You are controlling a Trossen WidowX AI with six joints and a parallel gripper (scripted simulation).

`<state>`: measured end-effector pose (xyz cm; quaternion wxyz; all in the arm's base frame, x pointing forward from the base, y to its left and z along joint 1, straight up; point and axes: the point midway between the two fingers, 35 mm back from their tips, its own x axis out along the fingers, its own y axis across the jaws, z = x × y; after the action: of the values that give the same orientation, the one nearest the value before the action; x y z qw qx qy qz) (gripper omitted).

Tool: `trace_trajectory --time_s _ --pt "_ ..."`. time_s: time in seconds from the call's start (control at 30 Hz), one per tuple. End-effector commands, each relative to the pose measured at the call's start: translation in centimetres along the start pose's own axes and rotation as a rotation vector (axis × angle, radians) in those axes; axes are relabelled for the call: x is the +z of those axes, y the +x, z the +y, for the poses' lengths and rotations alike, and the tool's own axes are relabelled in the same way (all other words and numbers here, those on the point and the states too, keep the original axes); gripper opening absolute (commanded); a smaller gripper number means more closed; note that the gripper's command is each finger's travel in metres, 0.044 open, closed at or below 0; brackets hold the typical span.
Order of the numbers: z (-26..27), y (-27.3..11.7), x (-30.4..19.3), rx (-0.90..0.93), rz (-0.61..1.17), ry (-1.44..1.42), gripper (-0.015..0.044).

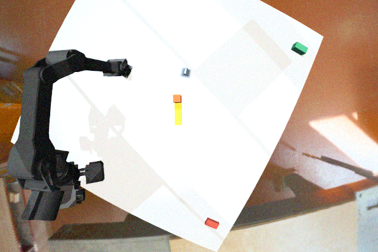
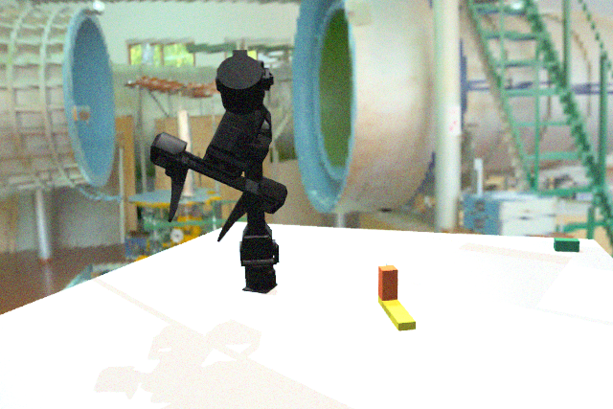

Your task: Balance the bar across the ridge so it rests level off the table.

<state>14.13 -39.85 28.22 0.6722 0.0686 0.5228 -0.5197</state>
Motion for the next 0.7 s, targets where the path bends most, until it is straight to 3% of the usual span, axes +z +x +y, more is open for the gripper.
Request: trace_trajectory --time_s 0.0,0.67 --pt "2.7 -0.2 0.1 0.056 0.009 0.015 0.0315" --pt "16.2 -4.0 -1.1 0.298 0.086 0.070 0.0315"
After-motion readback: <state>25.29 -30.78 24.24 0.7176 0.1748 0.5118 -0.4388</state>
